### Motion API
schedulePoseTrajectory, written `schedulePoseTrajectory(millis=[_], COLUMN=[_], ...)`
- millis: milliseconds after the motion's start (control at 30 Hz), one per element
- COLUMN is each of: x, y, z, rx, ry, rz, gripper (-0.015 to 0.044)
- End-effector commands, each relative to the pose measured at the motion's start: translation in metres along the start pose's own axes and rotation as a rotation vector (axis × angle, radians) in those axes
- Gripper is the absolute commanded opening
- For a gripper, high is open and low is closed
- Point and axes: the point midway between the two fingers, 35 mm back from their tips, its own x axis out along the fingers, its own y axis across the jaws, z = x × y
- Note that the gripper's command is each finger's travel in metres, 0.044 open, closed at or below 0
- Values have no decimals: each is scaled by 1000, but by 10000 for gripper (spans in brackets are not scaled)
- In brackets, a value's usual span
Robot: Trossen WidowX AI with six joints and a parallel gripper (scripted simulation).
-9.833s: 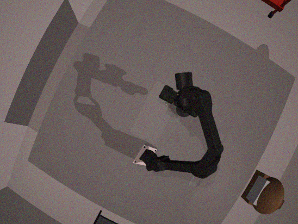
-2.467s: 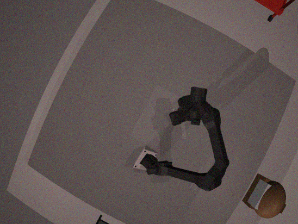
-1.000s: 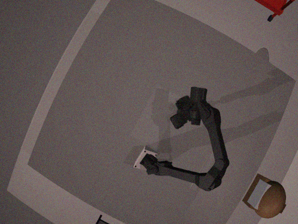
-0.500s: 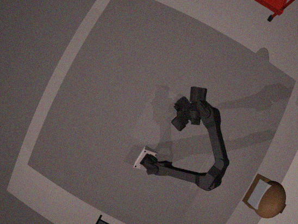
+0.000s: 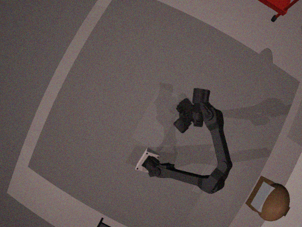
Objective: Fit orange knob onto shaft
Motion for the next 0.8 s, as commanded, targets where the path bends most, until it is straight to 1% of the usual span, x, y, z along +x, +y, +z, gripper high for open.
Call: schedulePoseTrajectory(millis=[0, 167, 367, 767], x=[-3, -5, -5, -1], y=[-2, -2, -3, -1], z=[0, 0, 1, 0], rx=[-1, -27, -211, -211], ry=[1, 1, 1, 2], rz=[-3, -3, -3, -3], gripper=[0, 0, 0, 0])
